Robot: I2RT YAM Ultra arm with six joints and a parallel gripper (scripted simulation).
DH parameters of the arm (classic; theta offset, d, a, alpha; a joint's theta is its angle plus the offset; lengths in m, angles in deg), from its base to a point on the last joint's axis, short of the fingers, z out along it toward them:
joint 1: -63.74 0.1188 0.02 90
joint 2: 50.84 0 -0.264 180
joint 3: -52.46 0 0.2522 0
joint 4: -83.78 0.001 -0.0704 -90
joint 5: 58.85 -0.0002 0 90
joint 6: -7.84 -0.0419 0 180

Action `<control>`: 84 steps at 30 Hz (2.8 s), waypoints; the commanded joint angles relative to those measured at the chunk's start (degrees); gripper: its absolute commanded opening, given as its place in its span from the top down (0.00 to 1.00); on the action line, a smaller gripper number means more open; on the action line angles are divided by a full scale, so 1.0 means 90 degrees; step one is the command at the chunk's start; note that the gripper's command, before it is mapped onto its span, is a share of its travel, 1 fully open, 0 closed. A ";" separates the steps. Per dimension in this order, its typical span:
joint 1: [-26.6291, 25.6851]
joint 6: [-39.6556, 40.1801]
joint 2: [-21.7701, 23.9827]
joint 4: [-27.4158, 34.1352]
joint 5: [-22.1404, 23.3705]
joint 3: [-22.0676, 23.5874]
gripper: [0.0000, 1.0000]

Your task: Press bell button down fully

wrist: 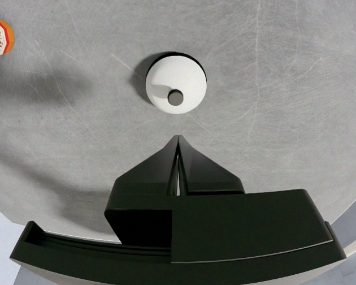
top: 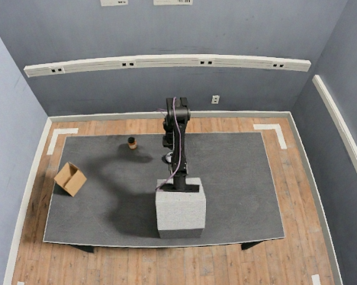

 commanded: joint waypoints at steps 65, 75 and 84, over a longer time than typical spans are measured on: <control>-0.0040 0.0084 -0.0552 -0.0585 0.0006 -0.0217 1.00; -0.0060 0.0100 -0.1045 -0.0996 0.0039 -0.0298 1.00; -0.0068 0.0105 -0.1365 -0.1242 0.0049 -0.0375 1.00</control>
